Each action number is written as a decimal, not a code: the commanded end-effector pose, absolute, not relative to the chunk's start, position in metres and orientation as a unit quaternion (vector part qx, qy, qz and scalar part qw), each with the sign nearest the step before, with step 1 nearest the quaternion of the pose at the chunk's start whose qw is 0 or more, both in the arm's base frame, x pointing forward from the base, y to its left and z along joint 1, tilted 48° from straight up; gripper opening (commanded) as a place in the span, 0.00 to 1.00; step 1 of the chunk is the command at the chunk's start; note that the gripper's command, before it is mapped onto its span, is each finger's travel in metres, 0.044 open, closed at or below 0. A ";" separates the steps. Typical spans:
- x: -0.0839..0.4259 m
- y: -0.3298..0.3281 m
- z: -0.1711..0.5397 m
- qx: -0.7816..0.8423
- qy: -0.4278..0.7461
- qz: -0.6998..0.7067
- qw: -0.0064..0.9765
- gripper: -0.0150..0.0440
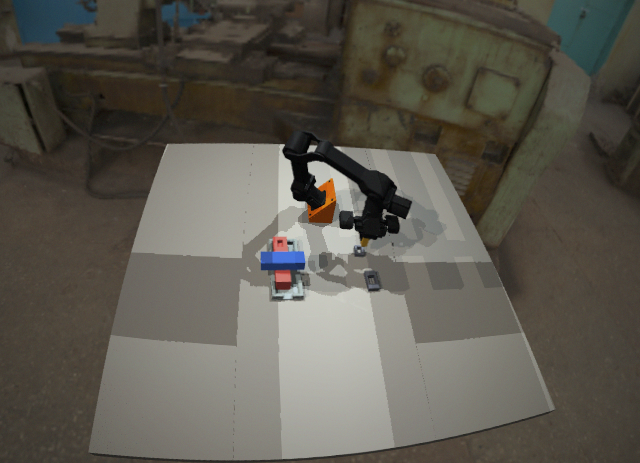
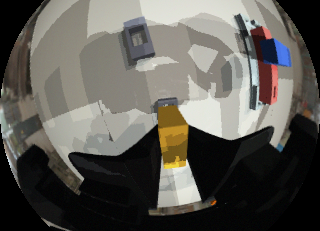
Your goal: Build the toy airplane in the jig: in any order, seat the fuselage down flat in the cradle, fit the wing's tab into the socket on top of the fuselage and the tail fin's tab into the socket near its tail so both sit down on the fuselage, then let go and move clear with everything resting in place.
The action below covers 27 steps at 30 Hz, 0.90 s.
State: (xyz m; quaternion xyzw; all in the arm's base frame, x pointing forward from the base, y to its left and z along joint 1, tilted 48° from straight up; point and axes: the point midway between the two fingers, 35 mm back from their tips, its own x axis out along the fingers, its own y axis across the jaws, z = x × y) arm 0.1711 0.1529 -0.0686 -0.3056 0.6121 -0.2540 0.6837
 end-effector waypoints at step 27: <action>0.156 0.213 -0.005 -0.304 0.611 -0.253 0.686 0.25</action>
